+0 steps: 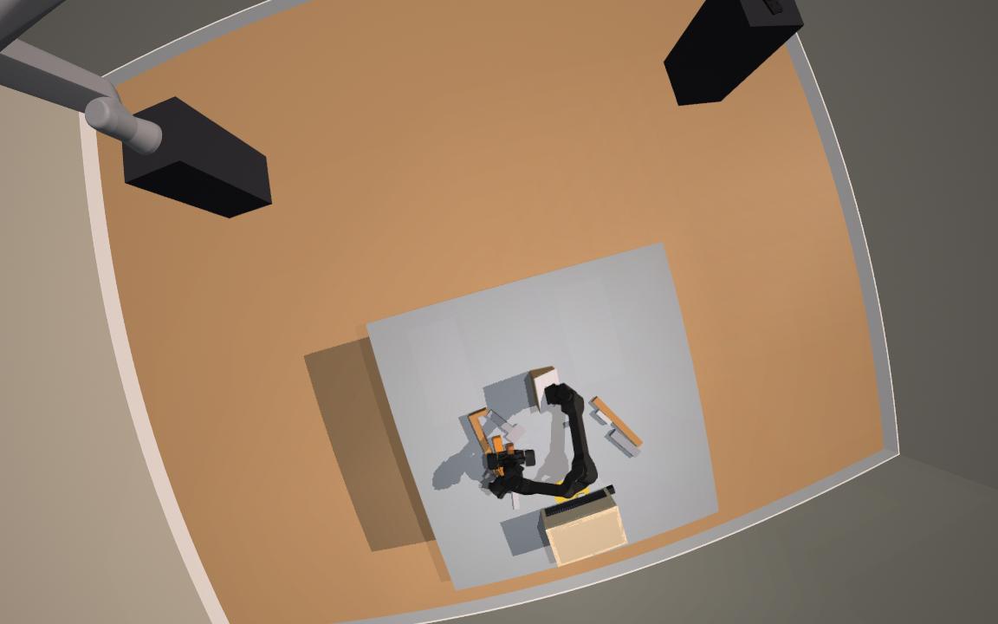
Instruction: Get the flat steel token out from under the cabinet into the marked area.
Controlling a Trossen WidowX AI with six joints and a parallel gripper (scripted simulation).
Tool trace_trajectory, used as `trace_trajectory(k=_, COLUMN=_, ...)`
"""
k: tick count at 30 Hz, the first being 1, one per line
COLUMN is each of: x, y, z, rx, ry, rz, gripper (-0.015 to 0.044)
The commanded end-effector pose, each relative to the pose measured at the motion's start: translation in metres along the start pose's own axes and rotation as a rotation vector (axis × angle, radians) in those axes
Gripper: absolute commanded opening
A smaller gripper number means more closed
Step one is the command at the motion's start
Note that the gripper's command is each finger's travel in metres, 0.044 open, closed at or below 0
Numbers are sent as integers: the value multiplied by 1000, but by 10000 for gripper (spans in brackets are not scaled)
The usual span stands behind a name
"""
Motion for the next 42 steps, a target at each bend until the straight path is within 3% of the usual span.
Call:
trace_trajectory(k=1, x=-4, y=-2, z=-2, rx=0, ry=-11, rz=56, gripper=0)
trace_trajectory(k=42, x=-4, y=-2, z=-2, rx=-2, ry=-11, rz=383, gripper=0)
Point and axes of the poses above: the point midway between the two fingers, 35 mm back from their tips, its own z axis out along the fingers, its own x axis across the jaws, y = z × x, the point moved 1 cm from there along -z, back along the fingers
